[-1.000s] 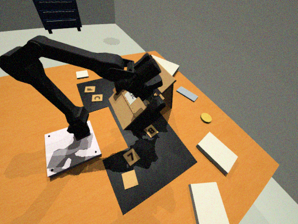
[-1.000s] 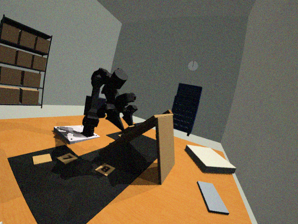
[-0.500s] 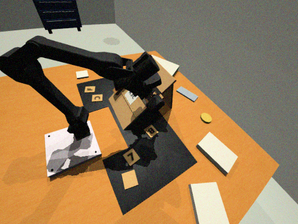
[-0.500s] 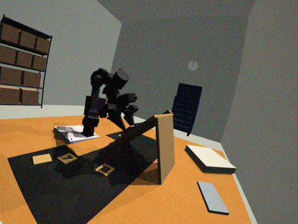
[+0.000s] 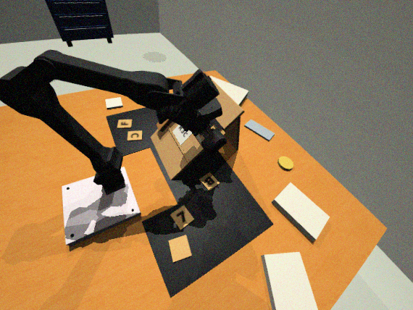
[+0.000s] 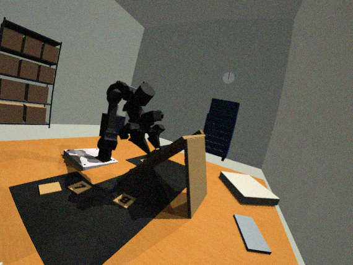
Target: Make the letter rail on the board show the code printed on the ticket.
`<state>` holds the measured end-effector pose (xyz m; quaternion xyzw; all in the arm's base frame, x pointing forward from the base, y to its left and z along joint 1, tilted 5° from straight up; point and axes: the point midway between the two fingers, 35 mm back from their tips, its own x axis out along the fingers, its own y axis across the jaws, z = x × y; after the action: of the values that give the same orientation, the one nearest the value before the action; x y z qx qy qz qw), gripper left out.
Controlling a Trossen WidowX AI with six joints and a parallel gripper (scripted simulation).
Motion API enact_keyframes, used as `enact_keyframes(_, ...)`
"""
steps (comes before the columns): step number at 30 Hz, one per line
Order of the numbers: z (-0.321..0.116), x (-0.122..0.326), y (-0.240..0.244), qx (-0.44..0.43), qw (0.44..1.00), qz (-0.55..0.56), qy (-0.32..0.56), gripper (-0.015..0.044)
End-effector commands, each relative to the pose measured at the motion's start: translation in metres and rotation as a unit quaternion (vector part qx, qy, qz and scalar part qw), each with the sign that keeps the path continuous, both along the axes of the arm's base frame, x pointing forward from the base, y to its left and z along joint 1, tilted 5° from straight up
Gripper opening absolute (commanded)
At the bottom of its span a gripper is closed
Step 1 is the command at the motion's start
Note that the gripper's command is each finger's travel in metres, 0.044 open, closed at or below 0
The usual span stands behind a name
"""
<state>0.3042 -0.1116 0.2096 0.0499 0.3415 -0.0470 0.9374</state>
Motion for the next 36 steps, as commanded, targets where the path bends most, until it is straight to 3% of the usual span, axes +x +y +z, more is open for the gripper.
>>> enact_keyframes(1, 0.0, 0.0, 0.002, 0.0, 1.0, -0.003, 0.0, 0.0)
enact_keyframes(36, 0.001, 0.002, 0.017, 0.0, 1.0, -0.003, 0.0, 0.0)
